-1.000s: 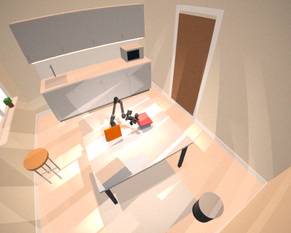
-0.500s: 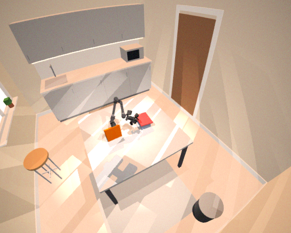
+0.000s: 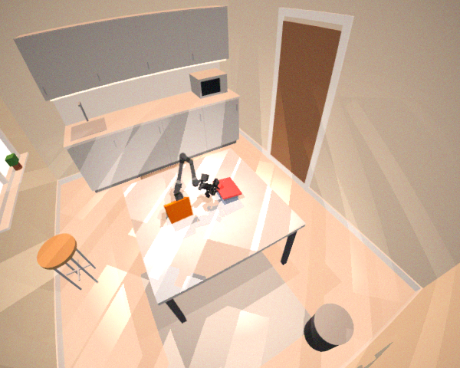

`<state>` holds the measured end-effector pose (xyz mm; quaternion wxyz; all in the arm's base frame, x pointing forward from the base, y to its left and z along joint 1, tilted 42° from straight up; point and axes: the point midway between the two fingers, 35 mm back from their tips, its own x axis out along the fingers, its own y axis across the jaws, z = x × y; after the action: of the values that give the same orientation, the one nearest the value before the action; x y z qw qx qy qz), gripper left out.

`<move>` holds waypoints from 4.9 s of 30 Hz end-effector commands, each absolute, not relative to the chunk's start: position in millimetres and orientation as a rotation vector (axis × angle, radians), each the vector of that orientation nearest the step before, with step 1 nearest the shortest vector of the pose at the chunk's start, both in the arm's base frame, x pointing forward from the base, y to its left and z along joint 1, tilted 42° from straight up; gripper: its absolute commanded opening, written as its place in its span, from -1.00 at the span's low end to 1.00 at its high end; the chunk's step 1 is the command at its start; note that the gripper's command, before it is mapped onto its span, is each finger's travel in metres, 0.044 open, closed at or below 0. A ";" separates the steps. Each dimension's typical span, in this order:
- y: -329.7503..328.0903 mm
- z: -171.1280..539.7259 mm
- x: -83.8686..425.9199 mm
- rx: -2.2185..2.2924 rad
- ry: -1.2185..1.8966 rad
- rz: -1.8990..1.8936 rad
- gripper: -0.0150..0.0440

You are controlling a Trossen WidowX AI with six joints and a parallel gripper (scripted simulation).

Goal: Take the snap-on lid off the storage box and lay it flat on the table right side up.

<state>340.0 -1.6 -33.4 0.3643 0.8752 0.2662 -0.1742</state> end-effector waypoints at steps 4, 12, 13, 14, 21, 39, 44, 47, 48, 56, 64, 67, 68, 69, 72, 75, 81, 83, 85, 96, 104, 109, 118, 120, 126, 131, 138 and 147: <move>-8.6 -25.6 340.2 2.251 0.677 -0.447 -0.49; -15.9 -17.9 341.7 2.250 0.677 -0.447 -0.49; -16.9 -16.9 341.9 2.250 0.677 -0.447 -0.49; -17.8 -15.9 342.1 2.250 0.677 -0.447 -0.49; -24.3 -9.2 344.1 2.250 0.676 -0.446 -0.49; -41.4 8.2 352.1 2.248 0.675 -0.446 -0.49; -46.2 13.0 355.2 2.248 0.675 -0.446 -0.49; -49.2 15.9 357.2 2.248 0.675 -0.446 -0.49; -50.2 16.9 357.9 2.248 0.675 -0.446 -0.49; -58.1 24.6 364.3 2.247 0.675 -0.445 -0.49; -65.9 32.3 370.0 2.247 0.674 -0.445 -0.49; -68.6 35.1 370.2 2.247 0.674 -0.445 -0.49; -69.6 36.1 371.1 2.247 0.674 -0.445 -0.49; -70.7 37.1 372.6 2.247 0.674 -0.445 -0.49; -73.8 40.0 375.6 2.246 0.674 -0.445 -0.49; -76.7 42.9 378.0 2.246 0.674 -0.445 -0.49; -82.1 48.6 379.0 2.246 0.674 -0.445 -0.49; -83.9 50.6 378.8 2.246 0.674 -0.445 -0.49; -85.7 52.5 378.7 2.246 0.674 -0.445 -0.49; -95.3 63.1 377.8 2.245 0.674 -0.446 -0.49; -102.1 70.6 377.1 2.245 0.673 -0.446 -0.49; -102.1 70.6 377.1 2.245 0.673 -0.446 -0.49; -86.4 74.5 375.6 2.246 0.674 -0.446 -0.49; -83.4 77.2 375.7 2.246 0.674 -0.446 -0.49; -74.4 85.3 376.3 2.247 0.674 -0.445 -0.49; -67.0 92.0 376.8 2.247 0.674 -0.445 -0.49; -56.5 101.4 377.4 2.248 0.675 -0.445 -0.49; -43.1 113.6 378.2 2.249 0.675 -0.445 -0.49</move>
<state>378.3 -51.1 106.9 0.3700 0.8745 0.2587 -0.1770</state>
